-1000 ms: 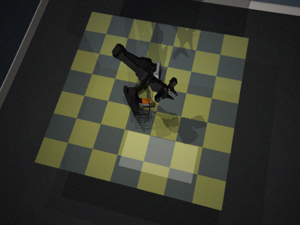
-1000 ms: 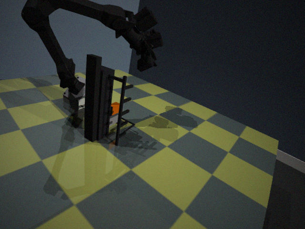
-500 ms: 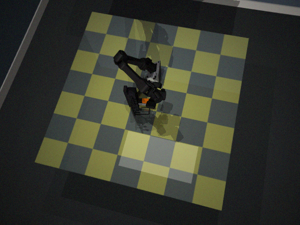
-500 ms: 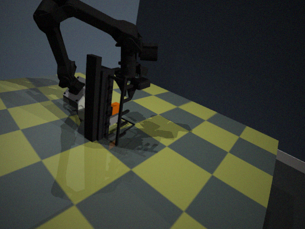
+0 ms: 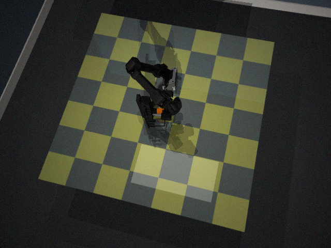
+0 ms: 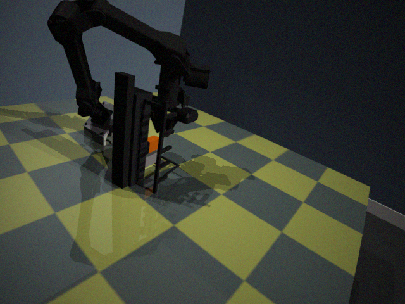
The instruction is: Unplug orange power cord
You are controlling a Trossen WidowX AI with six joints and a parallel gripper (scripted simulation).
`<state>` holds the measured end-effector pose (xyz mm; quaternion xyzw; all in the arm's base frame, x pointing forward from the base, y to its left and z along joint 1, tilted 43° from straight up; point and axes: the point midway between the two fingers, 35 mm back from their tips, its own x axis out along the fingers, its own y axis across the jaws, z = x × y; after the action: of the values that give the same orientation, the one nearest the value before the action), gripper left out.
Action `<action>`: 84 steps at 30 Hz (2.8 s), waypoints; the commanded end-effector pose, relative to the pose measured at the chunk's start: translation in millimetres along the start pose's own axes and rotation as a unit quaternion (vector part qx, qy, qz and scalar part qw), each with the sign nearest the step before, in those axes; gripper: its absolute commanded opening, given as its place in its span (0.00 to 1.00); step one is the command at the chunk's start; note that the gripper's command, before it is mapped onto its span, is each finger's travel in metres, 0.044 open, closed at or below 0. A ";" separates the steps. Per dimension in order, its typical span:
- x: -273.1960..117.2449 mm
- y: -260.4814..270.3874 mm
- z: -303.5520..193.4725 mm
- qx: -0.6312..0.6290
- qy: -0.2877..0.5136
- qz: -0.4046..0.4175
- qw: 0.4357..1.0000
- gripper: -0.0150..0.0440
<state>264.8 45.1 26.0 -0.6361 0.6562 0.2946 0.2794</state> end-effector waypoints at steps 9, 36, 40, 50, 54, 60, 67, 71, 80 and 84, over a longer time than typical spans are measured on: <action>-0.9 -1.6 -19.3 -0.001 0.001 -0.002 1.000 0.53; 11.3 -1.4 -38.4 -0.001 0.002 -0.002 1.000 0.53; 9.2 -2.6 -37.7 0.002 0.000 -0.001 1.000 0.35; 9.2 -2.7 -36.9 0.002 0.000 -0.001 1.000 0.25; 9.0 -3.2 -32.3 0.001 0.000 -0.001 1.000 0.25; 8.6 -4.1 -22.5 0.001 -0.001 -0.001 1.000 0.25; 8.1 -4.7 -10.9 0.001 -0.001 -0.002 1.000 0.25; 7.6 -4.7 -4.3 0.000 -0.001 -0.002 1.000 0.25; 5.3 -3.7 10.3 0.000 -0.002 -0.002 1.000 0.25; 4.2 -2.9 16.7 0.000 -0.002 -0.002 1.000 0.25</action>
<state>265.8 47.4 14.4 -0.6374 0.6561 0.2944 0.2768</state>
